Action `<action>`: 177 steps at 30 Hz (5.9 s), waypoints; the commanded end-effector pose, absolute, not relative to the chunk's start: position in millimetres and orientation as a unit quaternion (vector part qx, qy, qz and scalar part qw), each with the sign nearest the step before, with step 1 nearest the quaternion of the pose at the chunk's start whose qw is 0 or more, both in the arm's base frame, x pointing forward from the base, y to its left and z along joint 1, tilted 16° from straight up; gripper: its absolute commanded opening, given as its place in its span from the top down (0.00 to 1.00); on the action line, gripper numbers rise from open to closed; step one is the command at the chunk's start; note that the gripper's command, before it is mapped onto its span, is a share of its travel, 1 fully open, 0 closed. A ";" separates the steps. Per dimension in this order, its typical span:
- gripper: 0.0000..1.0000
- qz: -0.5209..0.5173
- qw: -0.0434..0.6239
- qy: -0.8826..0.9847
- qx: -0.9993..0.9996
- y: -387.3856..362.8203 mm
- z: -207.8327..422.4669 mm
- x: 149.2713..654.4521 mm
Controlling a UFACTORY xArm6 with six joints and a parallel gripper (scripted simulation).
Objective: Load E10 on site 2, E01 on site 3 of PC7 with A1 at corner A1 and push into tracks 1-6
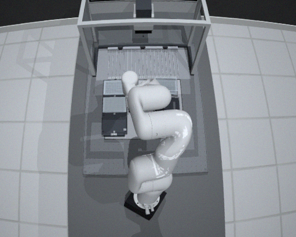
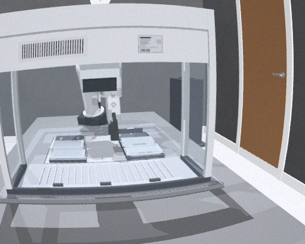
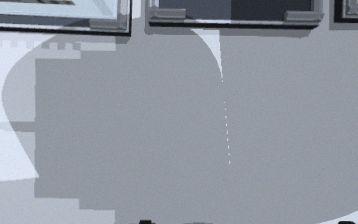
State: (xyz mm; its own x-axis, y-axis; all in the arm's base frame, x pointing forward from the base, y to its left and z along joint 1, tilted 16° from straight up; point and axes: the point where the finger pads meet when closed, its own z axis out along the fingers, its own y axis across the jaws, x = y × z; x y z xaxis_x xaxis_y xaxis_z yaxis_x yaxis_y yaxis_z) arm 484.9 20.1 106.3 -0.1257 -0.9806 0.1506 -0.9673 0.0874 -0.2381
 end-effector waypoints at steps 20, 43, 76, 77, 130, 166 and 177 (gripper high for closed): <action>0.00 -0.141 0.025 0.737 -0.661 26.8 143.2 477.6; 0.00 -0.141 0.025 0.737 -0.661 32.9 176.8 469.8; 0.00 -0.141 0.025 0.737 -0.661 98.3 175.0 476.1; 0.00 -0.141 0.025 0.737 -0.661 103.2 174.2 476.8; 0.00 -0.141 0.025 0.737 -0.661 226.1 149.0 494.0; 0.00 -0.141 0.025 0.737 -0.661 216.7 97.8 505.9; 0.00 -0.141 0.025 0.737 -0.661 214.1 83.4 509.2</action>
